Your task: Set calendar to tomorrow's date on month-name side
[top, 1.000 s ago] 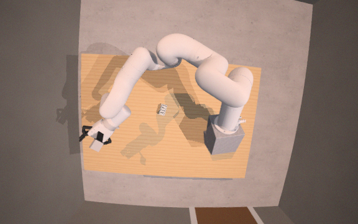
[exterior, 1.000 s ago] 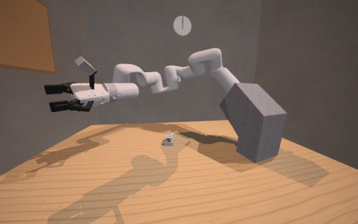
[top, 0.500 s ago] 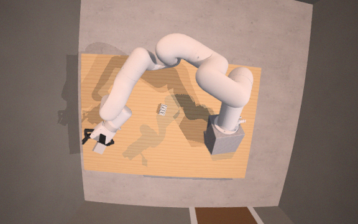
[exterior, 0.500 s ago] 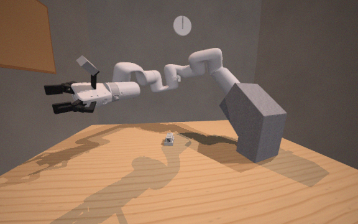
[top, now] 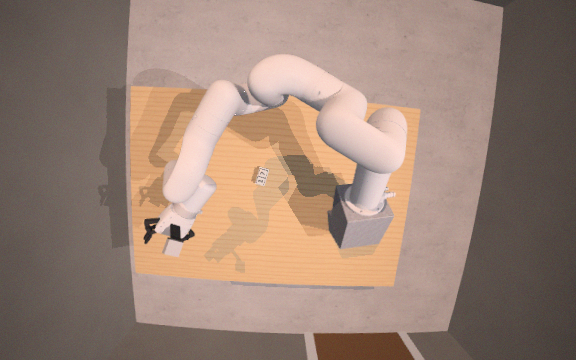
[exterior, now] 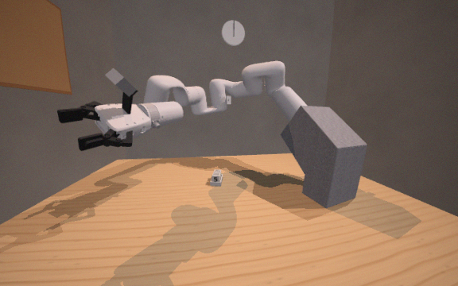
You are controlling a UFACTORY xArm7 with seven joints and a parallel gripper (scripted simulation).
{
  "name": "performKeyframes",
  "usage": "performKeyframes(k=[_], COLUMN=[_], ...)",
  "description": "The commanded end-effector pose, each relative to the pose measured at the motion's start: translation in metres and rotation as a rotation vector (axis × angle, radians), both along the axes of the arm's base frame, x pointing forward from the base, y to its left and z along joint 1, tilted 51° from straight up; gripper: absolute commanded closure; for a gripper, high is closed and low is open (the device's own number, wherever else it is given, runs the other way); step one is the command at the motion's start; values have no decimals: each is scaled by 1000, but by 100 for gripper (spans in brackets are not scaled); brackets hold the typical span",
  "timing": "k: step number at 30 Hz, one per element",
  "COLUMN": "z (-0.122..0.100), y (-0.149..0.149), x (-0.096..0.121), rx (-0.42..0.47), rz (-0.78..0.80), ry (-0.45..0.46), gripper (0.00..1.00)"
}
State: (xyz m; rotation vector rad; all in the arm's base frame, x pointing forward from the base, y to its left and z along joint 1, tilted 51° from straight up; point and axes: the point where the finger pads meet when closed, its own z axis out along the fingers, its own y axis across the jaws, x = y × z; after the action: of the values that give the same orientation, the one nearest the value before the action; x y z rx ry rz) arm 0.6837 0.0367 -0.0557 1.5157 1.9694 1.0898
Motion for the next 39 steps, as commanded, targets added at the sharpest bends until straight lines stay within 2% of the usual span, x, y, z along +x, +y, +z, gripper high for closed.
performKeyframes(k=[1, 16, 17, 34, 35, 39], z=[-31, -32, -58, -60, -78, -79], y=[16, 17, 20, 20, 14, 13], x=[-41, -42, -84, -87, -128, -131], rx=[-103, -107, -217, -225, -343, -351], rz=[87, 90, 167, 172, 245, 249], ry=[109, 112, 217, 224, 324, 331], gripper=[0, 0, 0, 0, 0, 0])
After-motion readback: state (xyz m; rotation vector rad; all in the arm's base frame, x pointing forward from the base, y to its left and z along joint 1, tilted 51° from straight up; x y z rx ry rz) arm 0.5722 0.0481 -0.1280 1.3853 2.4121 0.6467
